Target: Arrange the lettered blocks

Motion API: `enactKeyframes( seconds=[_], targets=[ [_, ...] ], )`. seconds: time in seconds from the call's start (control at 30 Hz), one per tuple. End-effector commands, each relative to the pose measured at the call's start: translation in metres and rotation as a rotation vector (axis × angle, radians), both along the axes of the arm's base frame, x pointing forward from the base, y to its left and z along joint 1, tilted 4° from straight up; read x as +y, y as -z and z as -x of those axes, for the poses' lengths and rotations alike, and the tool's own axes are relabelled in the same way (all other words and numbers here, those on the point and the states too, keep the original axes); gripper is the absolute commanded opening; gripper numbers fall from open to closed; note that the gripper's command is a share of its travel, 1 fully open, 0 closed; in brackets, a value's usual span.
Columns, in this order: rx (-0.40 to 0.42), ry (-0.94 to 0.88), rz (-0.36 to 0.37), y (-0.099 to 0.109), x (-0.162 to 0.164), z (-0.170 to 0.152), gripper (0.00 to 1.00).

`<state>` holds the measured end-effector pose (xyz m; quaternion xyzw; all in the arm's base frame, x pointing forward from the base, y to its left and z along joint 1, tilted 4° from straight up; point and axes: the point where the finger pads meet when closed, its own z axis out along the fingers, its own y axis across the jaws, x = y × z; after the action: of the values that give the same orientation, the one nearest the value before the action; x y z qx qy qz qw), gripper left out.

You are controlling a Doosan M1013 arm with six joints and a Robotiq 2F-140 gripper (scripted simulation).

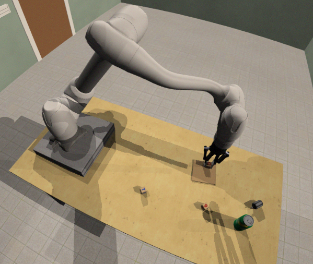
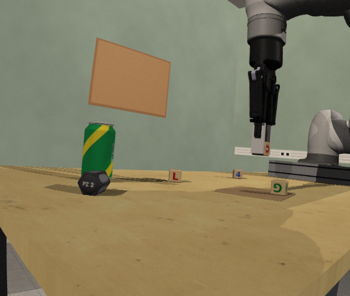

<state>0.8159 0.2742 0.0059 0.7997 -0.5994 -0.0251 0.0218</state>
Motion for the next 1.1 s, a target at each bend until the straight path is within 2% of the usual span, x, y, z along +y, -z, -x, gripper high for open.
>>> enactKeyframes(
  seconds=[0.0, 1.07],
  targets=[
    [-0.004, 0.008, -0.001, -0.0221, -0.0026, -0.0044, 0.24],
    [-0.002, -0.048, -0.004, -0.0227, 0.0032, -0.0026, 0.24]
  ],
)
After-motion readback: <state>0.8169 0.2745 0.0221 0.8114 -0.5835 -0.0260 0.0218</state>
